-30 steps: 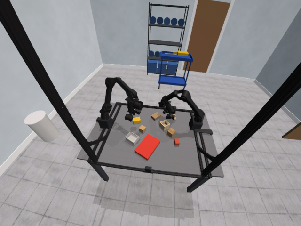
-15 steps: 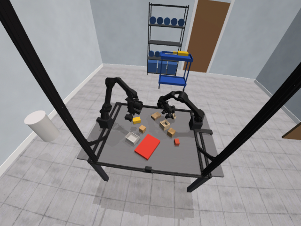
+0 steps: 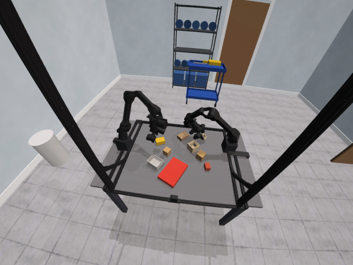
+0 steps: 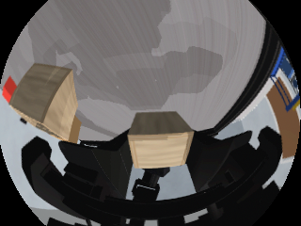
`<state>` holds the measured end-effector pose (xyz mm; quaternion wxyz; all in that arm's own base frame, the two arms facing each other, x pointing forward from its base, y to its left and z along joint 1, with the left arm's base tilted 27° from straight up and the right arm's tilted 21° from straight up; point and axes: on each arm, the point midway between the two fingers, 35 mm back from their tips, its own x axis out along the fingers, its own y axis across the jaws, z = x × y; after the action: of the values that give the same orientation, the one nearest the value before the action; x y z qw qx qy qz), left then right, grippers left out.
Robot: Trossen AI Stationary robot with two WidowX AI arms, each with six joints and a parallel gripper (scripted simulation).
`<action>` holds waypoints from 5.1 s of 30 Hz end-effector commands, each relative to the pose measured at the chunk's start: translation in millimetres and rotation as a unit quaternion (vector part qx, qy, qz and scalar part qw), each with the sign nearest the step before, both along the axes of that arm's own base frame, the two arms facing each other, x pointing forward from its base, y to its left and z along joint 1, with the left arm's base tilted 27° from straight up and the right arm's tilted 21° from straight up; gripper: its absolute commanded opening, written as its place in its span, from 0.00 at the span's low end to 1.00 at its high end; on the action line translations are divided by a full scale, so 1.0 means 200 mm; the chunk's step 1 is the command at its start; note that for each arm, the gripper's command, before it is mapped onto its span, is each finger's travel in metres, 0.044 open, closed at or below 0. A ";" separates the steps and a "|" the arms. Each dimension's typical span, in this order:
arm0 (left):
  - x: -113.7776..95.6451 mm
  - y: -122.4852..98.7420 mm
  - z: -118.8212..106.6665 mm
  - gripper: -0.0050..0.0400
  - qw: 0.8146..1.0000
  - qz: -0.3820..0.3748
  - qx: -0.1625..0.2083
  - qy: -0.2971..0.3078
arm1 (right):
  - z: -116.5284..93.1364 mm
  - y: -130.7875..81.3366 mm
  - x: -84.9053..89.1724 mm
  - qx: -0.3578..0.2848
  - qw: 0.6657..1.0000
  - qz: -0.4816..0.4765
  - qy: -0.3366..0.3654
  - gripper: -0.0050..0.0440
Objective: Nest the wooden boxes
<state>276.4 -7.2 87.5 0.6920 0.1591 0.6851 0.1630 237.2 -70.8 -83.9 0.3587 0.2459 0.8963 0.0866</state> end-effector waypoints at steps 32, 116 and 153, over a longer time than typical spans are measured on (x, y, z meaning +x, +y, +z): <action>0.00 0.00 0.00 1.00 1.000 0.001 -0.001 0.000 | 0.08 -0.05 0.04 -0.079 0.979 -0.068 -0.174 0.92; 0.00 0.00 0.00 1.00 1.000 0.000 0.000 0.000 | 0.17 -0.10 0.06 -0.015 0.877 0.170 -0.450 0.92; 0.00 0.00 0.00 1.00 1.000 0.000 0.000 0.000 | 0.08 -0.06 0.06 0.139 0.660 0.497 -0.546 0.92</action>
<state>276.3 -7.5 87.5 0.6920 0.1595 0.6851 0.1626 251.5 -85.8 -61.5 0.6493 -0.2847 0.5055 0.4918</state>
